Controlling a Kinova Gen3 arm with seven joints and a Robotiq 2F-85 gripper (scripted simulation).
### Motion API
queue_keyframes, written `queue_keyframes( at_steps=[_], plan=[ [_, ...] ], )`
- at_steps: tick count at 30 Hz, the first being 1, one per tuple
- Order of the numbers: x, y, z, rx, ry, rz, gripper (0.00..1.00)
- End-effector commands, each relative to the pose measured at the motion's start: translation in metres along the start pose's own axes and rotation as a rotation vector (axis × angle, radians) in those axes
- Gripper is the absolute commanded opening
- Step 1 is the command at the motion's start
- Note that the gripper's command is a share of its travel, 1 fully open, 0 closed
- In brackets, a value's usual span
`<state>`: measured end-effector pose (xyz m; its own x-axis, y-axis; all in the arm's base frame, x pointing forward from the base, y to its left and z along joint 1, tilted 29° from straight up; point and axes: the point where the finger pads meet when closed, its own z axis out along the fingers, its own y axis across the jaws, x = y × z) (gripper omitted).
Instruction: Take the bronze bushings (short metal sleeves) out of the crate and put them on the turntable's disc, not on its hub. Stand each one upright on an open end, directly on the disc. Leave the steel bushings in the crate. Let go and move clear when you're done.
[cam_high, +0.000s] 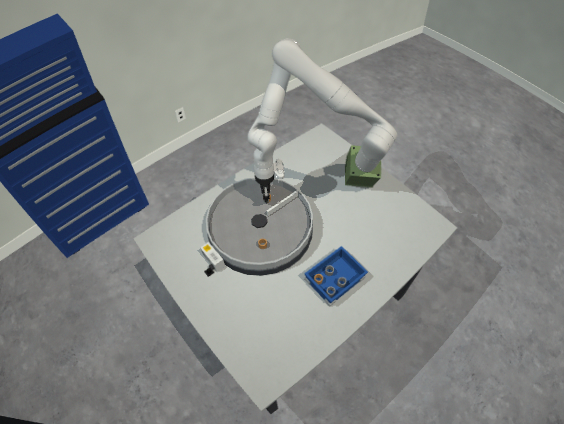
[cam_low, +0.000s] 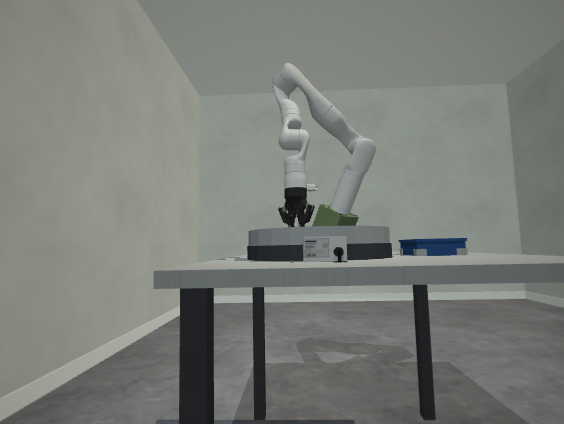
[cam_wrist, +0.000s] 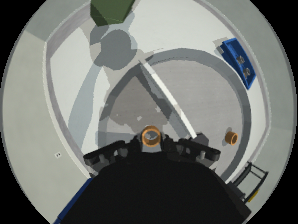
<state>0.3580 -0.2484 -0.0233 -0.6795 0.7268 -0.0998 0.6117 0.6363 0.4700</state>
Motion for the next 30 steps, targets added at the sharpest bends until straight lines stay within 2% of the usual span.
queue_keyframes(
  at_steps=[1, 30],
  plan=[
    [-0.0004, -0.0001, 0.0001, 0.0, -0.001, 0.0, 0.0],
    [-0.0004, -0.0001, 0.0051, 0.0, -0.001, 0.0, 0.0]
  ],
)
